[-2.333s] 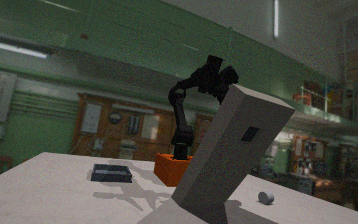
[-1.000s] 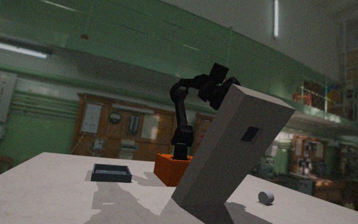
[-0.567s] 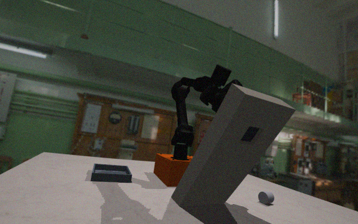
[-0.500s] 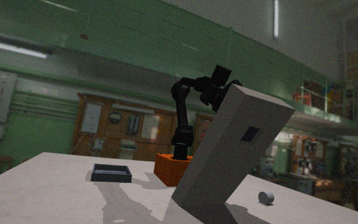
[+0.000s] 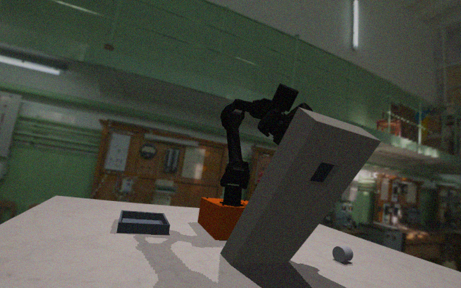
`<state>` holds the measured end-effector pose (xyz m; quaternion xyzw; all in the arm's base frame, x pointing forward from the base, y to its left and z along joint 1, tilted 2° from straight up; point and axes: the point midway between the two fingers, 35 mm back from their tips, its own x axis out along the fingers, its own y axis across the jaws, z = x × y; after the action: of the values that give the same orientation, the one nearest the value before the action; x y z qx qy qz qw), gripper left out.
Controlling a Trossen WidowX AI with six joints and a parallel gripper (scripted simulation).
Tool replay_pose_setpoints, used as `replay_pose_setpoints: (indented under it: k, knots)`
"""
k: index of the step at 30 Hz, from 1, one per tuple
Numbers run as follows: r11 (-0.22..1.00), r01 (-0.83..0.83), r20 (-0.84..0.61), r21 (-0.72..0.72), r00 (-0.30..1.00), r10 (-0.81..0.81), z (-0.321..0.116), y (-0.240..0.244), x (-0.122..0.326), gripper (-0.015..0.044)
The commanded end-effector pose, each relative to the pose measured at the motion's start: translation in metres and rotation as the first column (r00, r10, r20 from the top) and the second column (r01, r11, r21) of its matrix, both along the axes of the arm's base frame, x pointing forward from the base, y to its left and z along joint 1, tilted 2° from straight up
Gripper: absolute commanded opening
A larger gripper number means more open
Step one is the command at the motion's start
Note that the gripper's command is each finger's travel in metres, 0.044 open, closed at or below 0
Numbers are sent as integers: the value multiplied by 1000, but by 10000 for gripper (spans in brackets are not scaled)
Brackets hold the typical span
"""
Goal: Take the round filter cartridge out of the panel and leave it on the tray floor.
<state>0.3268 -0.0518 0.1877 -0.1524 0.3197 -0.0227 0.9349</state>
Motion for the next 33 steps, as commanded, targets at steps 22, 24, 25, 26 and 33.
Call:
replay_pose_setpoints:
  k: [22, 24, 25, 26, 33]
  knots:
    - [1000, 1, 2, 5, 1000, -1, -3, -1, 6, 111]
    - [1000, 1, 2, 5, 1000, -1, -3, -1, 6, 111]
    - [1000, 1, 2, 5, 1000, -1, -3, -1, 6, 111]
    - [1000, 1, 2, 5, 1000, -1, -4, -1, 6, 111]
    - [1000, 1, 3, 4, 1000, -1, -7, -2, 11, 111]
